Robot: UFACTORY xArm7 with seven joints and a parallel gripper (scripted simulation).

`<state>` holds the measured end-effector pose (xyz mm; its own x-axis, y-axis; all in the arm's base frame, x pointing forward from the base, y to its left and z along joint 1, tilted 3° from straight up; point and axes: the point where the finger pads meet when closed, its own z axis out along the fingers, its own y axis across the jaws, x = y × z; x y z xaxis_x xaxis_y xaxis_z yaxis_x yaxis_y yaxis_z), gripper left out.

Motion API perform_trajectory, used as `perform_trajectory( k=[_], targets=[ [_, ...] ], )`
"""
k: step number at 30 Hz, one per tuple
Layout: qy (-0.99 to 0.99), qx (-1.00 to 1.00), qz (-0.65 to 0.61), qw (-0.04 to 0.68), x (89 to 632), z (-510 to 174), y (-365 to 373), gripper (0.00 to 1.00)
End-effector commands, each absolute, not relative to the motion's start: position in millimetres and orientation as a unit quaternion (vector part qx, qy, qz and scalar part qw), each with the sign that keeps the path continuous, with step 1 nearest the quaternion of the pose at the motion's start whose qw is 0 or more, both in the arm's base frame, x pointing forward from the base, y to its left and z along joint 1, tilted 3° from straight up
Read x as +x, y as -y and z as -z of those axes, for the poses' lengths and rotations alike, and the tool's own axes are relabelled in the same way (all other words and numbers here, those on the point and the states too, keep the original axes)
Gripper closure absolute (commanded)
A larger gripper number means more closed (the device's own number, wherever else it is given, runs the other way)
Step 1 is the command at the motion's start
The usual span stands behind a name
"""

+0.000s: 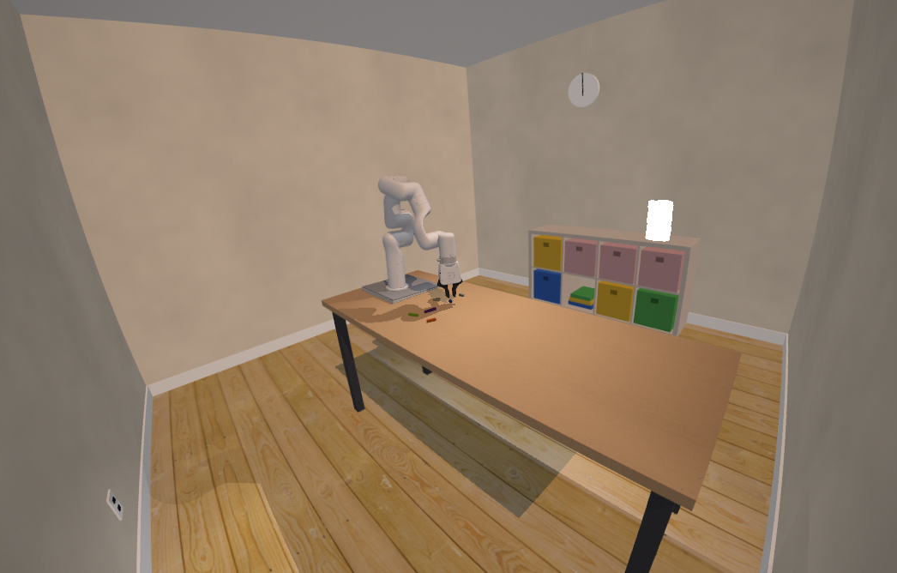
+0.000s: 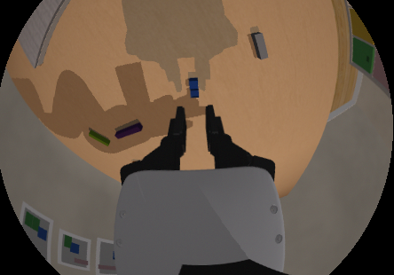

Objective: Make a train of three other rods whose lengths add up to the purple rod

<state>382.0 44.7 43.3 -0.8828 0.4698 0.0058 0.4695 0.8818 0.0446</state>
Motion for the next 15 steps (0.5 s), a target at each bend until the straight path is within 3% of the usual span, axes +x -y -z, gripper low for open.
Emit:
perform_trajectory(
  k=[1, 15],
  targets=[
    [-0.970, 0.242, -0.023, 0.004, 382.3, -72.0, -43.5, 0.76],
    [-0.970, 0.242, -0.023, 0.004, 381.8, -100.3, -42.3, 0.76]
  ],
)
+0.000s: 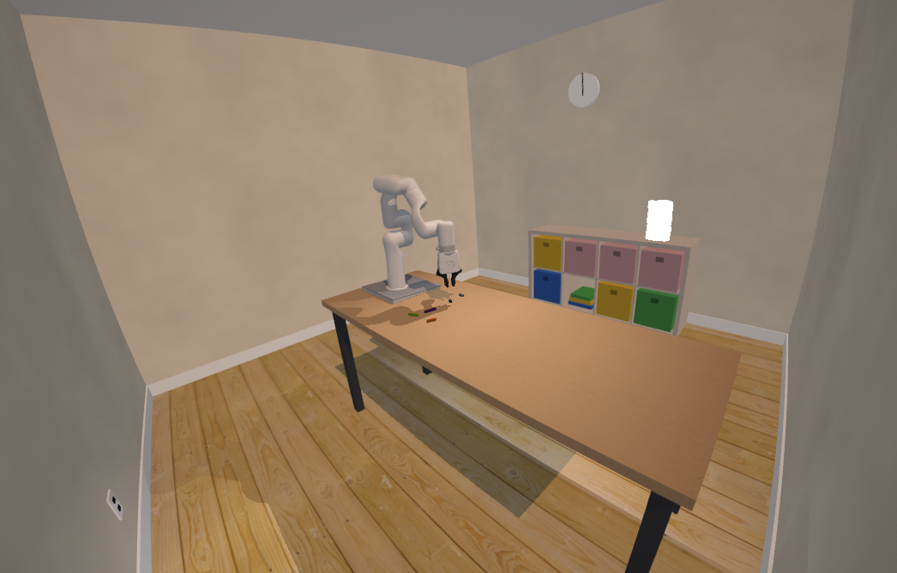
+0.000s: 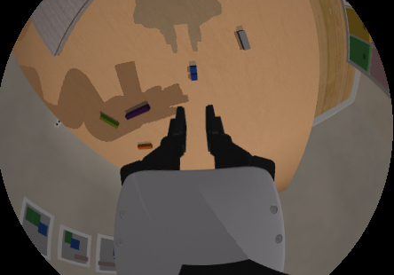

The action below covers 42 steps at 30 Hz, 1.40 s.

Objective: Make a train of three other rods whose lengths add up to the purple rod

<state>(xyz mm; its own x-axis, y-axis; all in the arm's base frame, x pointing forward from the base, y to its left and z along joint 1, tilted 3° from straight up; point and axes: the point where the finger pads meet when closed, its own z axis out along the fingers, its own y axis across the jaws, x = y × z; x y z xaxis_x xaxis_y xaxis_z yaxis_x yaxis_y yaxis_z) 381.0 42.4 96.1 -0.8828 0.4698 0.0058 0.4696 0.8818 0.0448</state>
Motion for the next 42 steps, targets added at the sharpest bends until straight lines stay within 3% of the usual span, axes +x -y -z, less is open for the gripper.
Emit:
perform_trajectory(
  k=[1, 27, 42],
  targets=[
    [-0.970, 0.242, -0.023, 0.004, 381.8, -100.3, -42.3, 0.00],
    [-0.972, 0.234, -0.023, 0.004, 382.9, -100.2, -40.9, 0.00],
    [-0.998, 0.051, -0.026, 0.007, 407.0, -96.3, -5.6, 0.00]
  ],
)
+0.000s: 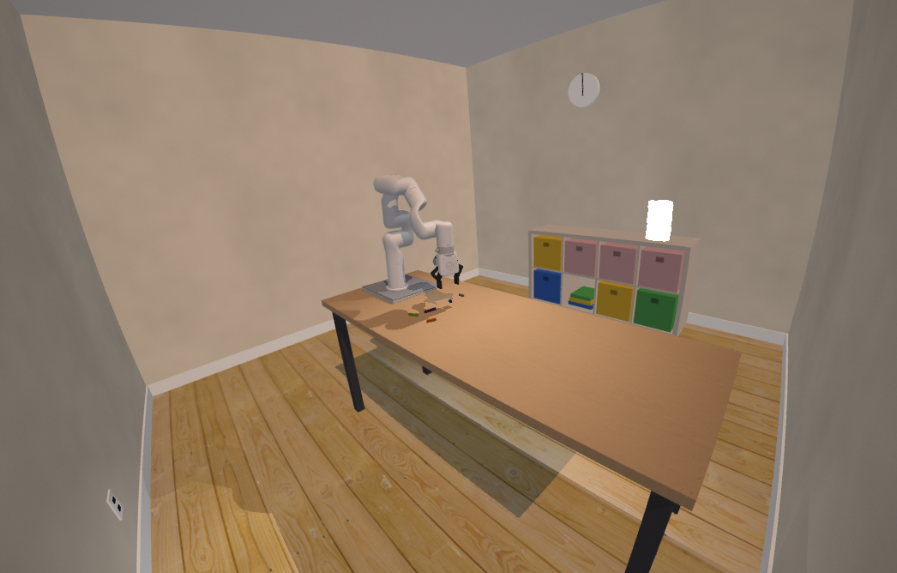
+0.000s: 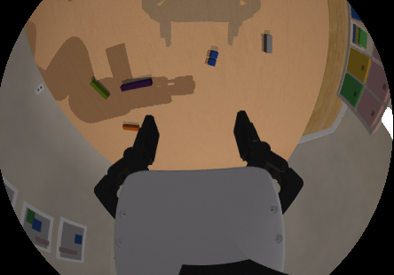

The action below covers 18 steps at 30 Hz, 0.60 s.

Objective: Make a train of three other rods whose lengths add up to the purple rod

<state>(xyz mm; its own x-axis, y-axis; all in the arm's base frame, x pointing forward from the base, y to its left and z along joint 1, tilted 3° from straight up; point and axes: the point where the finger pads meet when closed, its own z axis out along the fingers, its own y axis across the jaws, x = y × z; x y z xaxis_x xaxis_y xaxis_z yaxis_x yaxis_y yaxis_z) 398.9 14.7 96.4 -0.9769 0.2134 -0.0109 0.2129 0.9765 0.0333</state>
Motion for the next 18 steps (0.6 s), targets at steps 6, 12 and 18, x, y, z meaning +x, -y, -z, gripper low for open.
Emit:
perform_trajectory(
  k=[6, 12, 18],
  targets=[
    [-0.999, -0.041, -0.026, 0.010, 417.7, -93.7, 14.1, 0.00],
    [-0.992, -0.126, -0.026, 0.012, 426.6, -90.9, 33.1, 0.00],
    [-0.978, -0.206, -0.025, 0.015, 434.1, -87.9, 52.1, 0.00]
  ],
)
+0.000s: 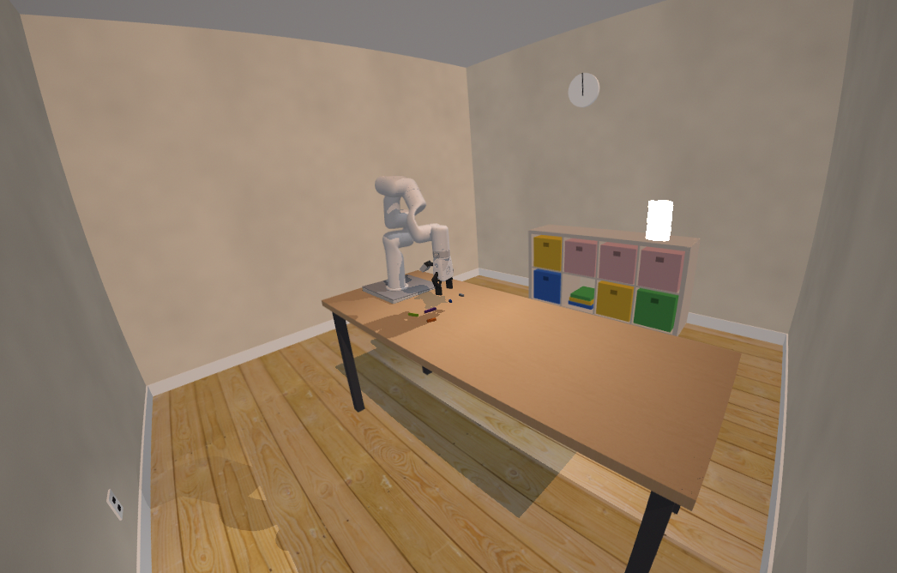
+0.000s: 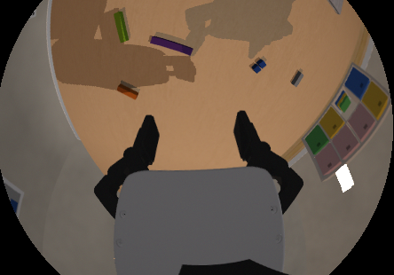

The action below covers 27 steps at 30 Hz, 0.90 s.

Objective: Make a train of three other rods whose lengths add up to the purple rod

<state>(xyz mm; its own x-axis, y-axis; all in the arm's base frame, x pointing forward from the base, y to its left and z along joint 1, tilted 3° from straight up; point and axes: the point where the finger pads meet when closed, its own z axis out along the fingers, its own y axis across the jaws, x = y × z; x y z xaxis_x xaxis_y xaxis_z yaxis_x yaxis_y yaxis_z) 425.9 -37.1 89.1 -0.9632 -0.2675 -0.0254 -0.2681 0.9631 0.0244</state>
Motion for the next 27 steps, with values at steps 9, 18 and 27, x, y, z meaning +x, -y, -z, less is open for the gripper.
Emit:
perform_trajectory(
  k=[9, 18, 27],
  targets=[
    [-0.946, -0.324, -0.022, 0.018, 443.7, -82.7, 82.4, 0.00],
    [-0.900, -0.436, -0.018, 0.019, 450.8, -77.0, 113.5, 0.00],
    [-0.842, -0.538, -0.013, 0.020, 455.3, -70.9, 145.1, 0.00]
  ],
)
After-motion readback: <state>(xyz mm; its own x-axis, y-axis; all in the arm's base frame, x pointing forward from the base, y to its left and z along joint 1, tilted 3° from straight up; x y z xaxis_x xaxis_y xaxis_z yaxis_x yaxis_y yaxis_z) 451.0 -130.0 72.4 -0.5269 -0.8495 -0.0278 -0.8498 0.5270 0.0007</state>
